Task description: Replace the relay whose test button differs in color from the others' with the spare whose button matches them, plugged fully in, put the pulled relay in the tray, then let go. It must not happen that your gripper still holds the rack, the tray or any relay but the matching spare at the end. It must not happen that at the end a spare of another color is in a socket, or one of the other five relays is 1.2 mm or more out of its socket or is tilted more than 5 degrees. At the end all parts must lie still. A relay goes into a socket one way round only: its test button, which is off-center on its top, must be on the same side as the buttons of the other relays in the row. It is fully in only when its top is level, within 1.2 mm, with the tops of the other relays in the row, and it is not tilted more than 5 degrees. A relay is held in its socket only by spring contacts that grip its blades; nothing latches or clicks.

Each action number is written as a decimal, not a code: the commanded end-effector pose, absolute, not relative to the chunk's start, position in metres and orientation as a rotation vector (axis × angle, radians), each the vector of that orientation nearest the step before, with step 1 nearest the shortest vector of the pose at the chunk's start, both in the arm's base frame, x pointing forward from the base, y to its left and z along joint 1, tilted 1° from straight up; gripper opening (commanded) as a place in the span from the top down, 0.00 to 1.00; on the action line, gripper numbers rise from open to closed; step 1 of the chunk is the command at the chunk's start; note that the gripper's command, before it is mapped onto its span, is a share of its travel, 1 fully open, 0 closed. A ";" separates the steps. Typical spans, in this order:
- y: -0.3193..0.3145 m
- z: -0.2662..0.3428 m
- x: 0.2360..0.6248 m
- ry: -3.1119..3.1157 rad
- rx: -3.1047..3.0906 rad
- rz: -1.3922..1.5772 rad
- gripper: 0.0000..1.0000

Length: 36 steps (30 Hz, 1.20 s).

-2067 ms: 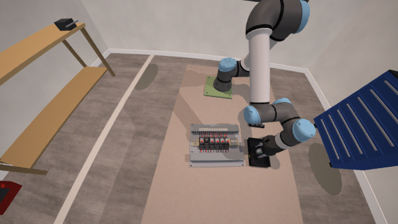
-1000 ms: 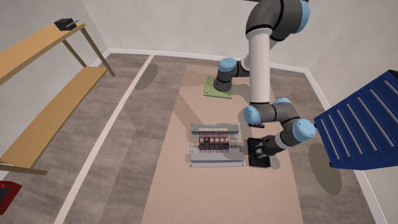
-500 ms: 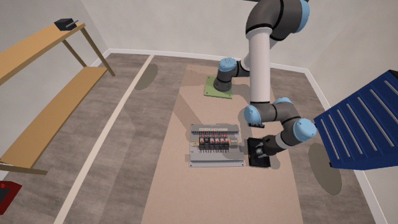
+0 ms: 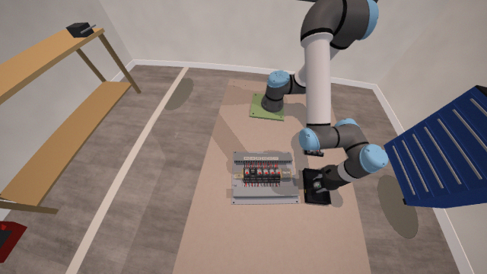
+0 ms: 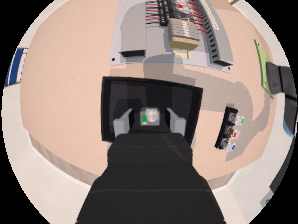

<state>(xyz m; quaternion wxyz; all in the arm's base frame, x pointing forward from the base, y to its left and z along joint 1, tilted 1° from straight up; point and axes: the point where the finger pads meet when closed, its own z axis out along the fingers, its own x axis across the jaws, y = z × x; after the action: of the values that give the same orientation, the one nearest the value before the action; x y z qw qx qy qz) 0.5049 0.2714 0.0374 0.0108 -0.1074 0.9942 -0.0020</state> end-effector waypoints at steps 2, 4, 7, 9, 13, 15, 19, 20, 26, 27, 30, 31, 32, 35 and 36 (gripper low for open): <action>0.272 0.039 0.505 3.100 -0.335 -0.005 0.00; 0.272 0.039 0.505 3.100 -0.335 -0.005 0.00; 0.272 0.039 0.505 3.100 -0.335 -0.005 0.00; 0.272 0.040 0.505 3.100 -0.335 -0.005 0.00; 0.272 0.043 0.505 3.100 -0.335 -0.005 0.00; 0.272 0.043 0.505 3.100 -0.335 -0.005 0.00; 0.272 0.043 0.505 3.100 -0.335 -0.005 0.00; 0.272 0.043 0.505 3.100 -0.335 -0.005 0.00; 0.272 0.044 0.505 3.100 -0.335 -0.005 0.00; 0.272 0.044 0.505 3.100 -0.335 -0.005 0.00; 0.272 0.047 0.505 3.100 -0.335 -0.005 0.00; 0.272 0.047 0.505 3.100 -0.335 -0.005 0.00; 0.272 0.047 0.505 3.100 -0.335 -0.005 0.00; 0.272 0.047 0.505 3.100 -0.335 -0.005 0.00; 0.272 0.047 0.505 3.100 -0.335 -0.005 0.00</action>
<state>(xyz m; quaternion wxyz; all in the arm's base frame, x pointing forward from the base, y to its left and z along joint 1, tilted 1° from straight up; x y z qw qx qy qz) 0.5048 0.2714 0.0457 0.0109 -0.1074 0.9942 -0.0020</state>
